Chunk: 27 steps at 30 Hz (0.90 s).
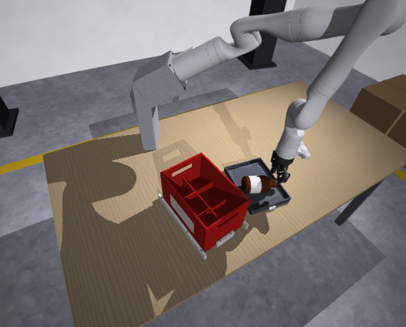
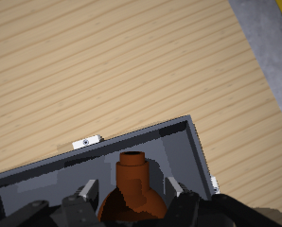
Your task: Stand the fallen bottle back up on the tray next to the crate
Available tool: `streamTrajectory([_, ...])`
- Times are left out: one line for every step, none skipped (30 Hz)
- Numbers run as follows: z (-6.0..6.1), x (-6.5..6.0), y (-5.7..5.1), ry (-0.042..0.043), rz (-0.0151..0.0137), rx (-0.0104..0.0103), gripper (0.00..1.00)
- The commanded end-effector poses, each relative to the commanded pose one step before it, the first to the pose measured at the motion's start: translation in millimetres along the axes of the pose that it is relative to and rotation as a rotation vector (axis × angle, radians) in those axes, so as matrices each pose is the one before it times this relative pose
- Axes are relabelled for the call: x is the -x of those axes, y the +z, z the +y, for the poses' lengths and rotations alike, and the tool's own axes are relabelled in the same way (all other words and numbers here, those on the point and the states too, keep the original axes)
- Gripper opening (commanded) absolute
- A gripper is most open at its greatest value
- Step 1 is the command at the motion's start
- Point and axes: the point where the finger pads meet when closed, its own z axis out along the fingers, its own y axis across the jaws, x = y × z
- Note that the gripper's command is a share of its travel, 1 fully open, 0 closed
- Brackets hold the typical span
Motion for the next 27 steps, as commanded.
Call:
streamTrajectory([0.46,0.07,-0.28,0.00006,-0.00008,0.00108,0.64])
streamTrajectory([0.00,0.00,0.09,0.00000,0.00000,0.00000,0.64])
streamTrajectory([0.00,0.00,0.13,0.00000,0.00000,0.00000,0.64])
streamTrajectory([0.00,0.00,0.18,0.00000,0.00000,0.00000,0.64])
streamTrajectory([0.00,0.00,0.23,0.00000,0.00000,0.00000,0.64])
streamTrajectory([0.00,0.00,0.29,0.00000,0.00000,0.00000,0.64])
streamTrajectory([0.00,0.00,0.00,0.00000,0.00000,0.00000,0.64])
streamTrajectory([0.00,0.00,0.00,0.00000,0.00000,0.00000,0.64])
streamTrajectory([0.00,0.00,0.34,0.00000,0.00000,0.00000,0.64])
streamTrajectory([0.00,0.00,0.40,0.00000,0.00000,0.00000,0.64])
streamTrajectory([0.00,0.00,0.46,0.00000,0.00000,0.00000,0.64])
streamTrajectory([0.00,0.00,0.53,0.00000,0.00000,0.00000,0.64])
streamTrajectory([0.00,0.00,0.59,0.00000,0.00000,0.00000,0.64])
streamTrajectory([0.00,0.00,0.65,-0.00001,-0.00001,0.00001,0.64])
streamTrajectory([0.00,0.00,0.71,-0.00002,-0.00001,0.00001,0.64])
streamTrajectory([0.00,0.00,0.79,0.00001,0.00001,-0.00001,0.64])
streamTrajectory([0.00,0.00,0.85,0.00001,0.00001,-0.00001,0.64])
streamTrajectory([0.00,0.00,0.90,0.00000,0.00000,0.00000,0.64])
streamTrajectory([0.00,0.00,0.96,-0.00001,0.00000,0.00000,0.64])
streamTrajectory([0.00,0.00,1.01,-0.00002,-0.00001,0.00001,0.64])
streamTrajectory([0.00,0.00,1.07,0.00001,0.00001,0.00000,0.64])
streamTrajectory([0.00,0.00,1.12,0.00001,0.00001,-0.00001,0.64])
streamTrajectory([0.00,0.00,1.16,0.00000,0.00000,0.00000,0.64])
streamTrajectory([0.00,0.00,0.00,0.00000,0.00000,0.00000,0.64])
streamTrajectory([0.00,0.00,0.00,0.00000,0.00000,0.00000,0.64])
streamTrajectory([0.00,0.00,1.19,-0.00001,-0.00001,0.00001,0.64])
streamTrajectory([0.00,0.00,1.24,0.00000,0.00000,0.00000,0.64])
